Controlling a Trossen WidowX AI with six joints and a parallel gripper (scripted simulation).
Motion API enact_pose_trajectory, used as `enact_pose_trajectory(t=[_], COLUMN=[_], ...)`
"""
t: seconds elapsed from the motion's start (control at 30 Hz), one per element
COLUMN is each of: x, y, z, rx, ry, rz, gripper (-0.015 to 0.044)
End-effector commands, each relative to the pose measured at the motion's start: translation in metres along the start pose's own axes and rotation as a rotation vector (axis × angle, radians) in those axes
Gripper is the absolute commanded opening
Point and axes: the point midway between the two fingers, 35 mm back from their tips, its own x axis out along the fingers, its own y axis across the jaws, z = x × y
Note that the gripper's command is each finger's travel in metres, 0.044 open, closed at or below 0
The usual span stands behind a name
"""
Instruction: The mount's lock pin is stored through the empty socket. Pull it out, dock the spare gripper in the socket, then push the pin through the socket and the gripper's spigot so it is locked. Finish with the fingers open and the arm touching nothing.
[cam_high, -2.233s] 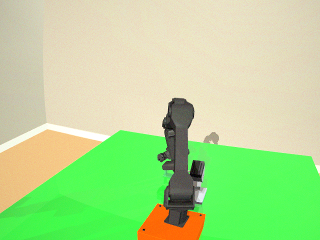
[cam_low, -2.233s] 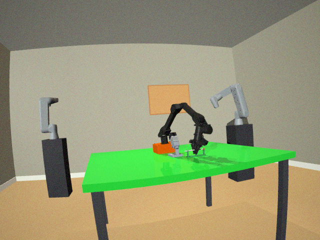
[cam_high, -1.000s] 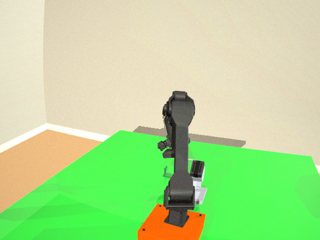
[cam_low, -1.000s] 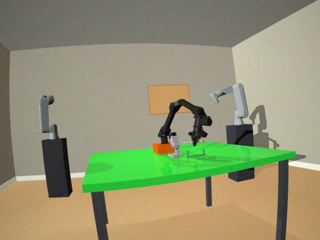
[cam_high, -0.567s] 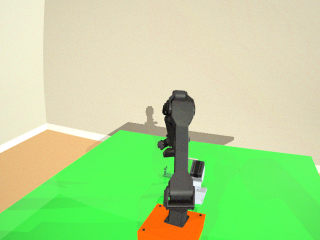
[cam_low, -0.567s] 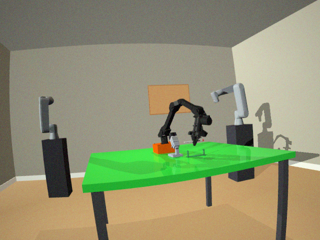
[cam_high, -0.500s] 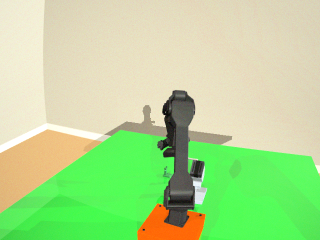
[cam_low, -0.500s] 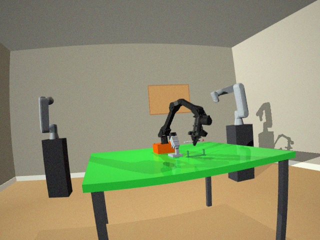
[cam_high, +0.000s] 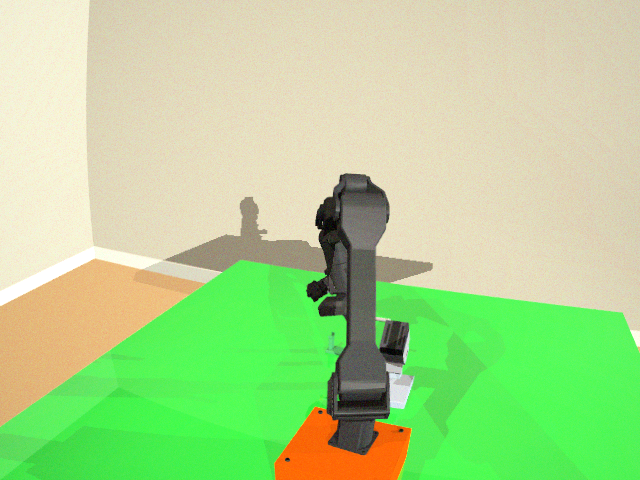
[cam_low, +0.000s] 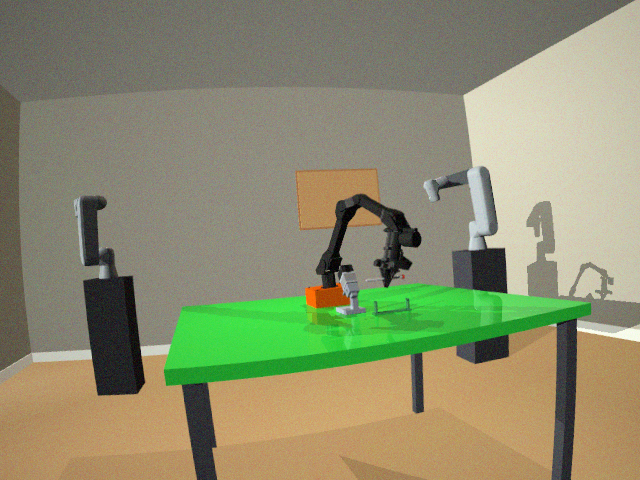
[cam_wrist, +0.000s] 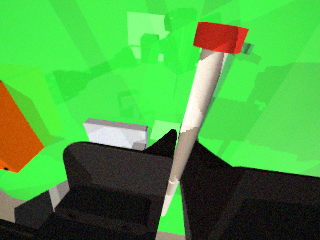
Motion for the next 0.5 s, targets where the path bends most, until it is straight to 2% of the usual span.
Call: enact_pose_trajectory(t=[0.0, 0.47], x=[-0.003, -0.01], y=[0.01, 0.049], z=[0.0, -0.001], rx=[0.002, -0.02], ry=[-0.005, -0.006], rz=[0.0, -0.003], gripper=[0.0, 0.0])
